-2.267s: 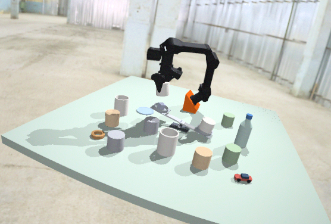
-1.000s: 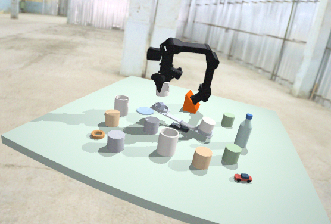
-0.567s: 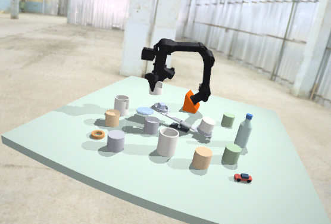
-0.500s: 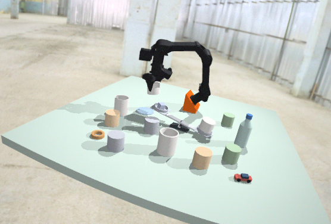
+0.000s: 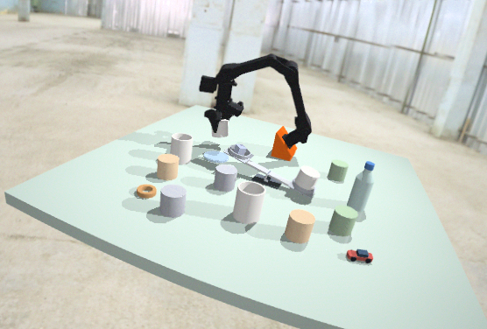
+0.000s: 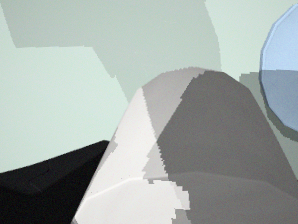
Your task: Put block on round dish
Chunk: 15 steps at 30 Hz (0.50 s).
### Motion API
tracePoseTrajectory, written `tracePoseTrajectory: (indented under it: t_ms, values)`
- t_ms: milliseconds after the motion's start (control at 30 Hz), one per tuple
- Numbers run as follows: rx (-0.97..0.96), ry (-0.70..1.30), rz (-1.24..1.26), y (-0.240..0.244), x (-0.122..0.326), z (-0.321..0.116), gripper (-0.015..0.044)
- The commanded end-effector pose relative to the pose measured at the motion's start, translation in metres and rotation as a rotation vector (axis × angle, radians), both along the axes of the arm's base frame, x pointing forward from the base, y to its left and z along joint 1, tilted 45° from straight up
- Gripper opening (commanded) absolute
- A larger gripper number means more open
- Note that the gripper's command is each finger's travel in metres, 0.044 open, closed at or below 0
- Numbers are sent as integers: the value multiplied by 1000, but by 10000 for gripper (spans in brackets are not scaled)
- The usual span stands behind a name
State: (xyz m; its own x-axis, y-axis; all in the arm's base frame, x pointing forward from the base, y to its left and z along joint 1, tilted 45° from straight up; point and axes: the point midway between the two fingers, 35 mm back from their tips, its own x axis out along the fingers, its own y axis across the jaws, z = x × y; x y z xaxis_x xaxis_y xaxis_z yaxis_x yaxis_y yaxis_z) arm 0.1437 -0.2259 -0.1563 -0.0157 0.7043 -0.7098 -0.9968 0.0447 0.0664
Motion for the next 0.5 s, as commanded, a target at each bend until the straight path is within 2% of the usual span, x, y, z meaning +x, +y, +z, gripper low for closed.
tracePoseTrajectory:
  t_ms: [0, 233, 467]
  values:
    - [-16, -10, 16, 1, 1, -5, 0]
    - [-15, -11, 16, 23, 0, -27, 0]
    - [-15, -11, 16, 26, 0, -31, 0]
